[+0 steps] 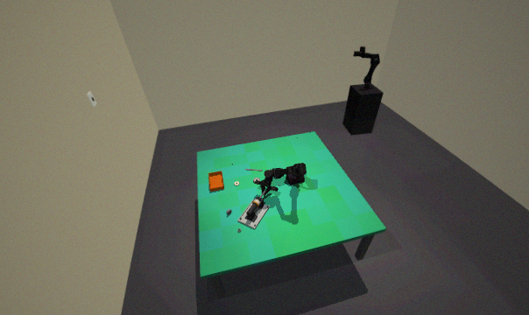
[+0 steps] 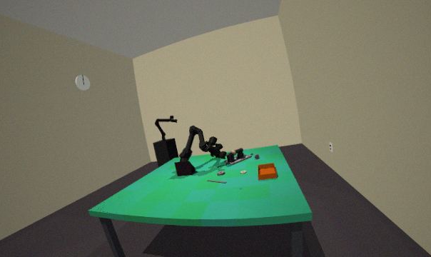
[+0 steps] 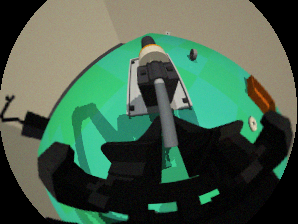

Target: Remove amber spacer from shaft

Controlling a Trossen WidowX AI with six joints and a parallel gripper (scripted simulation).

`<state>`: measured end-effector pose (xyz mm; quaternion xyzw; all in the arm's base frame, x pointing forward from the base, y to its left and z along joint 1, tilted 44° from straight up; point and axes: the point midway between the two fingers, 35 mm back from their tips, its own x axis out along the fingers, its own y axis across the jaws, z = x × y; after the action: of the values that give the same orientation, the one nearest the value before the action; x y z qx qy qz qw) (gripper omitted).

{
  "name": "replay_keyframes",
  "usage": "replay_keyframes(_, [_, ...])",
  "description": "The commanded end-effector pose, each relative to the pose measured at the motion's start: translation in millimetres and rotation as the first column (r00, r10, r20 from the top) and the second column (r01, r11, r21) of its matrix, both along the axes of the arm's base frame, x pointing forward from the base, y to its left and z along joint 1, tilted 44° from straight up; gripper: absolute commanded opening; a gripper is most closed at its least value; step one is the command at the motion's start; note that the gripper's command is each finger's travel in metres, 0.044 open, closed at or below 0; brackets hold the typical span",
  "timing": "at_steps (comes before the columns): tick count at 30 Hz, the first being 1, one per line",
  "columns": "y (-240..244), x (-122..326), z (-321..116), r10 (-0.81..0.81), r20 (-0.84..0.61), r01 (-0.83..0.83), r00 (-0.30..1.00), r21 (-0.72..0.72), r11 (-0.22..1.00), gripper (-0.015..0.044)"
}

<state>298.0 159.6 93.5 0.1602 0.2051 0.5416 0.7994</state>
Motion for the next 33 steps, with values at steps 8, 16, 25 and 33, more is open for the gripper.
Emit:
replay_keyframes(8, [-1.0, -2.0, -1.4, 0.003, 0.002, -0.003, 1.000, -0.001, 1.000, 0.0000])
replay_keyframes(16, [-1.6, -2.5, -1.9, 0.003, 0.002, -0.003, 1.000, -0.001, 1.000, 0.0000])
replay_keyframes(25, [-2.2, -3.1, -2.5, 0.003, 0.002, -0.003, 1.000, -0.001, 1.000, 0.0000])
replay_keyframes(33, [-2.8, -3.7, -3.0, 0.003, 0.002, -0.003, 1.000, -0.001, 1.000, 0.0000])
